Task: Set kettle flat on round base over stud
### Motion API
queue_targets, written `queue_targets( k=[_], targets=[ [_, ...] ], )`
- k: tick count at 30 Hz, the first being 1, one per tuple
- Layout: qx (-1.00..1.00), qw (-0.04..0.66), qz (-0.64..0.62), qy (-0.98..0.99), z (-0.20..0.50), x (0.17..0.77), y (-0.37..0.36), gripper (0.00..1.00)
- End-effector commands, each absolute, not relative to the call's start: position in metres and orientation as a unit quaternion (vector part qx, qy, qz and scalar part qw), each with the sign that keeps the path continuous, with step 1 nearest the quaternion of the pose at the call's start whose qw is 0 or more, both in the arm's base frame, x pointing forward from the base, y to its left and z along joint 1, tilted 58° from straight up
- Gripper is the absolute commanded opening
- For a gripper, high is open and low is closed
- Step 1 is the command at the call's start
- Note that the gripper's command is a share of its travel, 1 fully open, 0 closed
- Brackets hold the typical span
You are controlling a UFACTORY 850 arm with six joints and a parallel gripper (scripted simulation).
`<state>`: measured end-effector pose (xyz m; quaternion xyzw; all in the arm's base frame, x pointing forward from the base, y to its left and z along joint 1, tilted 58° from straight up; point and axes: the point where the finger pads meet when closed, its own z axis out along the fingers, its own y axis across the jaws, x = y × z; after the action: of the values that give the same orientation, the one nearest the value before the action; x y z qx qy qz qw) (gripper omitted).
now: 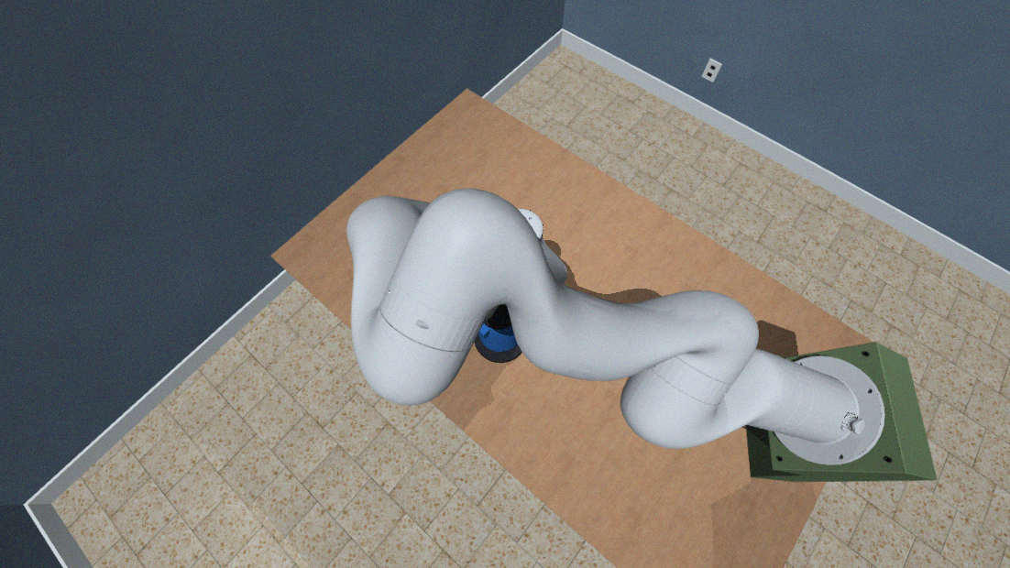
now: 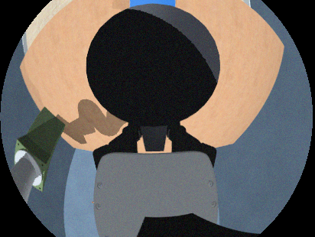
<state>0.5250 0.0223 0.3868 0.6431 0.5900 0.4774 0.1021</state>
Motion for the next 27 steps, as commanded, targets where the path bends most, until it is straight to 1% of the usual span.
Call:
queue_targets(
  k=[1, 27],
  targets=[
    [0.643, 0.102, 0.478, 0.590, 0.3873, 0.5250, 0.0221, 0.00],
    [0.643, 0.102, 0.478, 0.590, 0.3823, 0.5320, 0.0262, 0.00]
  ],
)
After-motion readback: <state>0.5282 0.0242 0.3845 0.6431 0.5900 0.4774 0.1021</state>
